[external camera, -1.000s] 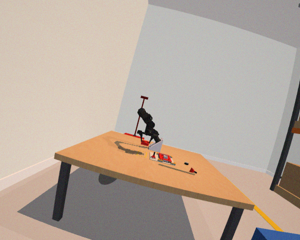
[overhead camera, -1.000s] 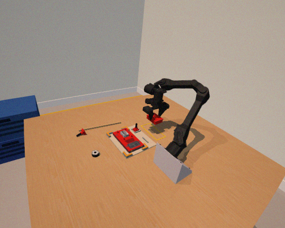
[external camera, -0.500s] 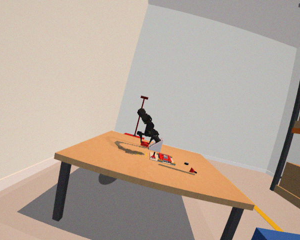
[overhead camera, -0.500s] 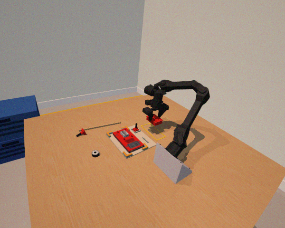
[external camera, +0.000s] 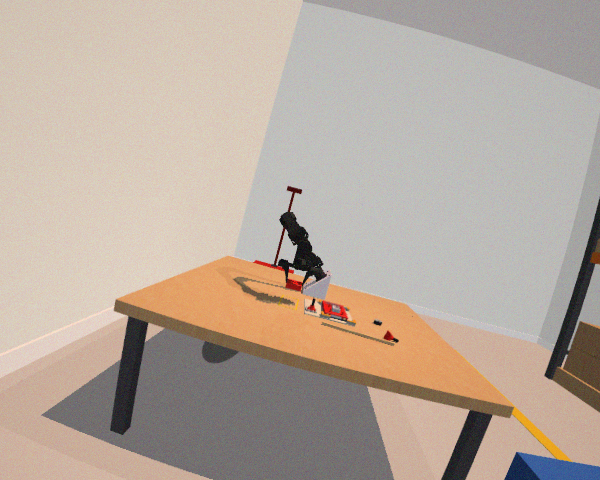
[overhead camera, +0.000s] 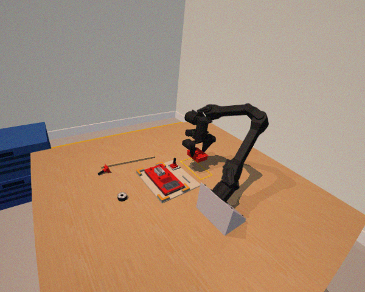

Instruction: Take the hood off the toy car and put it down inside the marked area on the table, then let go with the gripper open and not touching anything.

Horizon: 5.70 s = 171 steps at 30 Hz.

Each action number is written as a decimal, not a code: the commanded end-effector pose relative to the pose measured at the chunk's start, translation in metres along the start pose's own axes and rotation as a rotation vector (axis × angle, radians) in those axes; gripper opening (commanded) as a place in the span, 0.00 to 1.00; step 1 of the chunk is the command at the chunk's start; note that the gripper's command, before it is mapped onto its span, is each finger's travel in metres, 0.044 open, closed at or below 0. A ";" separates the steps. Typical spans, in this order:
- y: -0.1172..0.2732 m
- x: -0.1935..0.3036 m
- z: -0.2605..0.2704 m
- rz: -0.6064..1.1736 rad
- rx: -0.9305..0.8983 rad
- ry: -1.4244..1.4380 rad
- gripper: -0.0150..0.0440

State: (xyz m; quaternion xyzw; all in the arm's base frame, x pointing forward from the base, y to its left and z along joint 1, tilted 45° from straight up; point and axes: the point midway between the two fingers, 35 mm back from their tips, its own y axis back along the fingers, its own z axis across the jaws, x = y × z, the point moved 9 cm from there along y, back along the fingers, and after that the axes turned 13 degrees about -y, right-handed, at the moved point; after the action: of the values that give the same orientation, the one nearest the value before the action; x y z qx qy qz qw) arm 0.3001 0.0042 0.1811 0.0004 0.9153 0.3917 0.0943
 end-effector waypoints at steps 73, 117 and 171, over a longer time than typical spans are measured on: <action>-0.052 0.002 -0.002 -0.001 0.010 0.004 0.25; -0.072 0.002 -0.002 -0.001 0.011 0.004 0.25; 0.000 0.003 -0.001 -0.002 0.011 0.001 1.00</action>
State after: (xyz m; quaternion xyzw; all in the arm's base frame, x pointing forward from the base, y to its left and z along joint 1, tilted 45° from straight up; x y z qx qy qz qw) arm 0.2975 0.0035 0.1802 -0.0007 0.9169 0.3883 0.0924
